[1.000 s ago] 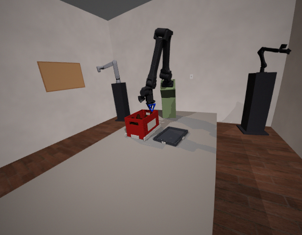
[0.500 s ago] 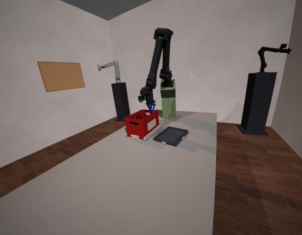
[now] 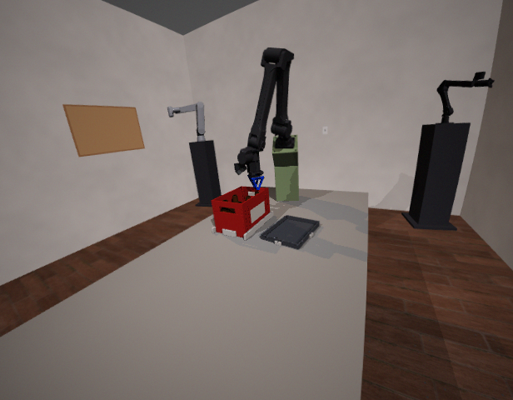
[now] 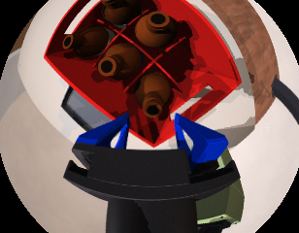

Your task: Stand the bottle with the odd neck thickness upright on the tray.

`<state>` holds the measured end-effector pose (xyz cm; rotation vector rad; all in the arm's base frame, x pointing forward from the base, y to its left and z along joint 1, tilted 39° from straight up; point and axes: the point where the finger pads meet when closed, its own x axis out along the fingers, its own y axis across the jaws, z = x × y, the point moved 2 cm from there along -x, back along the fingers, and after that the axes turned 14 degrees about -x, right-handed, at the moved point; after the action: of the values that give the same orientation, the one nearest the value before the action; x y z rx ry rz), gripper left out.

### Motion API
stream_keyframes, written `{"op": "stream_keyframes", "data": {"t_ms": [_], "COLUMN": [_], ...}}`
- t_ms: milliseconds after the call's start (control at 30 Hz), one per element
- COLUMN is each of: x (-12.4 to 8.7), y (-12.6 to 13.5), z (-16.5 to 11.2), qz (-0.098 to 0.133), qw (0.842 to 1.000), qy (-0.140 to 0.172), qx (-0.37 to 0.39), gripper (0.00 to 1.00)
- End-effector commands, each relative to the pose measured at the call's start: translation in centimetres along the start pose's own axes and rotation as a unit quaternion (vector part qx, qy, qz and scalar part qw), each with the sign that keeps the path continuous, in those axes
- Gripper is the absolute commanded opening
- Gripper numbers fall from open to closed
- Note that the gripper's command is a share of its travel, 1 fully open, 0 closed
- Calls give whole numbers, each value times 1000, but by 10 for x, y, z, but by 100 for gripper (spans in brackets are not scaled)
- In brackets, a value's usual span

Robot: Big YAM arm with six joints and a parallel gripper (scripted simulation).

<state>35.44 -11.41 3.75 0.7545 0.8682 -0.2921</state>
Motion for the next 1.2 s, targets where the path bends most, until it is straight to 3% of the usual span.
{"op": "stream_keyframes", "data": {"t_ms": [0, 1167], "x": [2, 2], "y": [3, 2], "z": [1, -2], "qz": [0, 1], "qw": [1000, 1000], "qy": [3, 2], "qx": [4, 3], "gripper": [61, 61]}}
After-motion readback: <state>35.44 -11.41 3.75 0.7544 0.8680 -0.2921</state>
